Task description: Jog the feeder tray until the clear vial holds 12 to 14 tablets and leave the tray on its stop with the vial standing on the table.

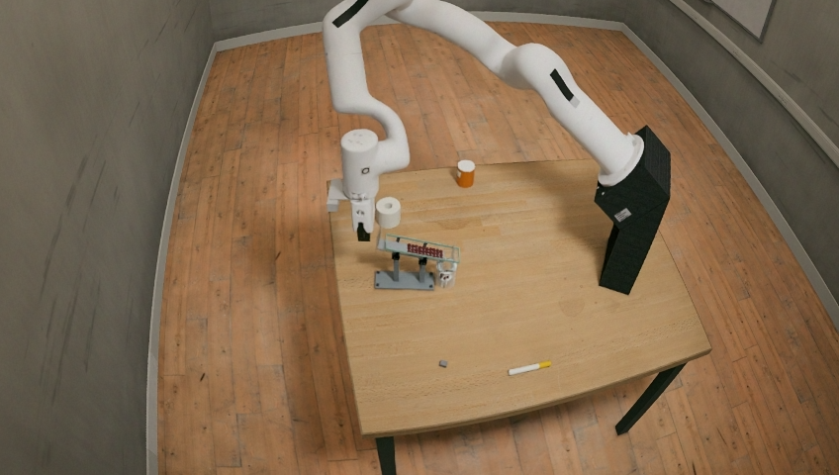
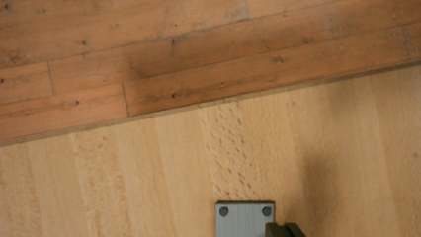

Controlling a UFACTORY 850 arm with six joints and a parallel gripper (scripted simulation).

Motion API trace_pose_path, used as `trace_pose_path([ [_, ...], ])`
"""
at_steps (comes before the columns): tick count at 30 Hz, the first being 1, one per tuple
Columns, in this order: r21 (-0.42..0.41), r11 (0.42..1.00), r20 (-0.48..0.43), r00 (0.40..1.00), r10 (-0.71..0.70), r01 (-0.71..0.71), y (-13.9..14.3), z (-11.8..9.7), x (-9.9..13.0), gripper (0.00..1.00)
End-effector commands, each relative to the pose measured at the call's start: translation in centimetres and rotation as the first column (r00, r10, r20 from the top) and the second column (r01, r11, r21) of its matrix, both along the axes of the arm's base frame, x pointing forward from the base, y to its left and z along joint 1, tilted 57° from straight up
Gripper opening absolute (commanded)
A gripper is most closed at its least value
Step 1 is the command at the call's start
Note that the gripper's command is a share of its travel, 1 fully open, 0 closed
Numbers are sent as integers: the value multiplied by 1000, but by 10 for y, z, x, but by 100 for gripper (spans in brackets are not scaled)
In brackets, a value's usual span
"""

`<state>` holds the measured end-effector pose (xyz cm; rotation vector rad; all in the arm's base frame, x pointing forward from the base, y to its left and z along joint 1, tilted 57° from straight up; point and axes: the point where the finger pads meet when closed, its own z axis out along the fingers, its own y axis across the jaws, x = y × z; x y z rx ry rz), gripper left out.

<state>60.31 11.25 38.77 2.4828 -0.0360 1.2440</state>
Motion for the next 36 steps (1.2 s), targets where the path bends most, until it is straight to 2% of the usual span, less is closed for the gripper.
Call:
trace_pose_path([
  [1, 0, 1000, 1, 1000, 0, 0, 0, 1, 0, 0],
  [20, 0, 1000, 1, 1000, 0, 0, 0, 0, 0, 0],
  [26, 0, 1000, 1, 1000, 0, 0, -5, -20, -9, 0],
  [32, 0, 1000, 1, 1000, 0, 0, -7, -29, -13, 0],
  [34, 0, 1000, 1, 1000, 0, 0, -7, -29, -13, 0],
  [36, 0, 1000, 1, 1000, 0, 0, -3, -15, -7, 0],
])
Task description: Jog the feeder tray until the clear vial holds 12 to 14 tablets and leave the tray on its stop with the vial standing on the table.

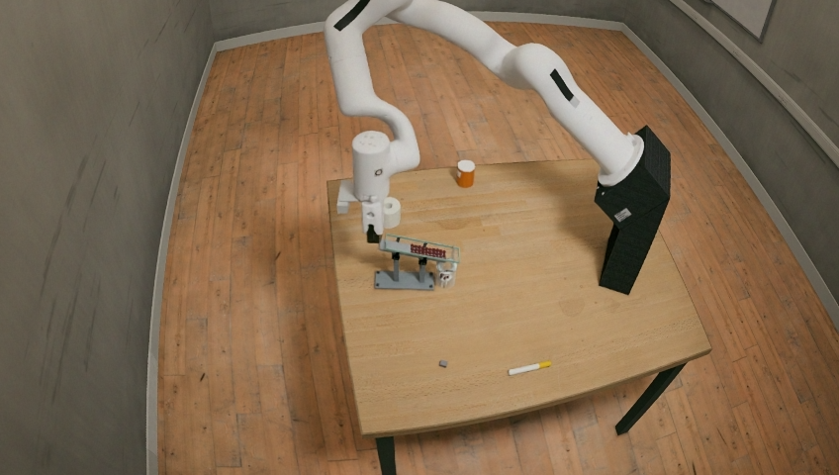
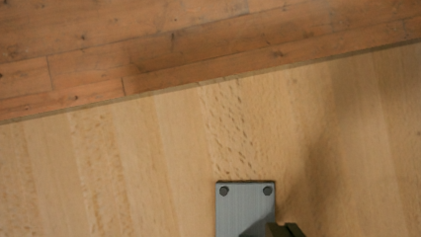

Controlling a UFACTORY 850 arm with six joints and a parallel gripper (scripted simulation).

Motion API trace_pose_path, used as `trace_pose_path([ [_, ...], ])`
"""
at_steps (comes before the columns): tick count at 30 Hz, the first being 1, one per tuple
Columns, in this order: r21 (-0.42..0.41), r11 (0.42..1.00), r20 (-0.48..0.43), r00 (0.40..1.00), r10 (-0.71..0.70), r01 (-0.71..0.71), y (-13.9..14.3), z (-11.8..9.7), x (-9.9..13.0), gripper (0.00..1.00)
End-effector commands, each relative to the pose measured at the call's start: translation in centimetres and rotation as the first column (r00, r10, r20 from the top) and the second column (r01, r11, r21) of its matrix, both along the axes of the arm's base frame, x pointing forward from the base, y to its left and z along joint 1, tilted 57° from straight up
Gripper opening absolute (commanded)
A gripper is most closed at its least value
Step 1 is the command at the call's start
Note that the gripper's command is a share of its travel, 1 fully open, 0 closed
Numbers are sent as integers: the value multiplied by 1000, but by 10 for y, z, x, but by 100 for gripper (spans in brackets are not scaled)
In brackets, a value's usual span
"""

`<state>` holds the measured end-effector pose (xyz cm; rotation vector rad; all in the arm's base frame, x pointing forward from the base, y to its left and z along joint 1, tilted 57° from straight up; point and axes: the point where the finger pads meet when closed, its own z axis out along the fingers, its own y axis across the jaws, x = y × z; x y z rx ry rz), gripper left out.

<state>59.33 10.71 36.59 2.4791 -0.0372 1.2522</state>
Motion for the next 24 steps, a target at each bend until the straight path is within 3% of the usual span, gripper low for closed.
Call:
trace_pose_path([
  [1, 0, 1000, -5, 1000, 0, 0, 4, 16, 7, 0],
  [18, 0, 1000, -5, 1000, 0, 0, 6, 22, 10, 0],
  [24, 0, 1000, -5, 1000, 0, 0, 2, 6, 2, 0],
])
